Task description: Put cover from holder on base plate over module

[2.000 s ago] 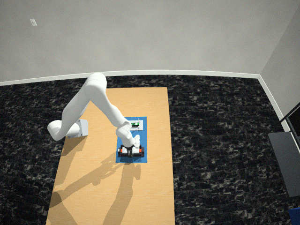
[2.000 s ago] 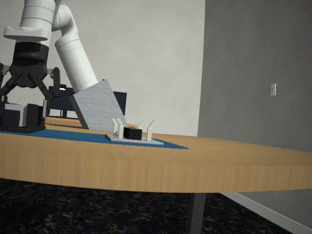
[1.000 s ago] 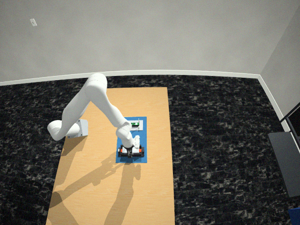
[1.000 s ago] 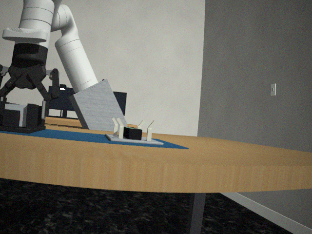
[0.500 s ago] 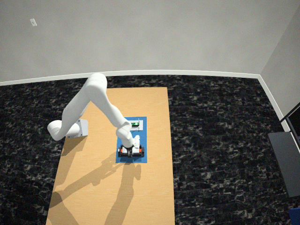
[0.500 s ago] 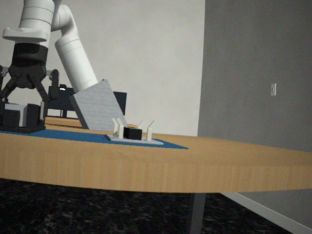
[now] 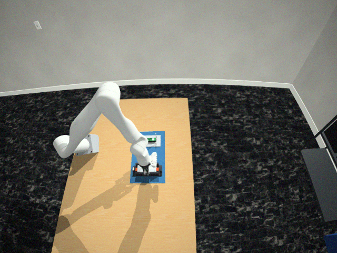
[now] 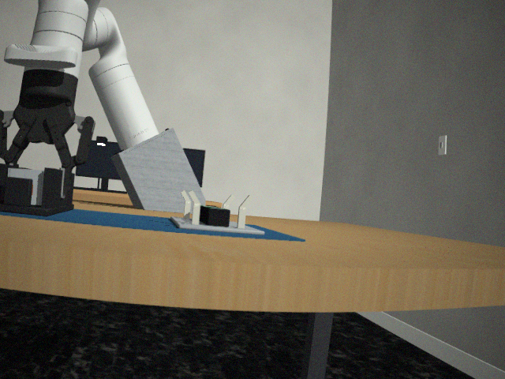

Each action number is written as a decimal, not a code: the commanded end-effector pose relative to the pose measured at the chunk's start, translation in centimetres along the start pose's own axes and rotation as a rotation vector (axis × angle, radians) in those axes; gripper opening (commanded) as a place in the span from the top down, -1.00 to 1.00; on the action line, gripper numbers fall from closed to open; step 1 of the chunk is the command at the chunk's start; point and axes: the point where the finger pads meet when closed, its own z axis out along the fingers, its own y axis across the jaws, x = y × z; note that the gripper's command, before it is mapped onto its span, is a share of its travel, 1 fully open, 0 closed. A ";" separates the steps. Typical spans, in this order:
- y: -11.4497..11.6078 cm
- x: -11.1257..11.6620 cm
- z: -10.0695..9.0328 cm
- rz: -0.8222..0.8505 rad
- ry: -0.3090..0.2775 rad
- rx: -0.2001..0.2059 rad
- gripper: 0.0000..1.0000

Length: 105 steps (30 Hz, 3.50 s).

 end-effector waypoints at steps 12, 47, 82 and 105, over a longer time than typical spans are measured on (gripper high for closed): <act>0.0 0.1 -0.1 0.000 0.001 0.000 -0.39; 0.0 0.1 -0.1 0.000 0.001 0.001 1.00; 0.0 0.1 -3.1 0.000 0.002 0.001 1.00; 0.1 -0.5 -5.6 0.001 -0.013 -0.003 0.98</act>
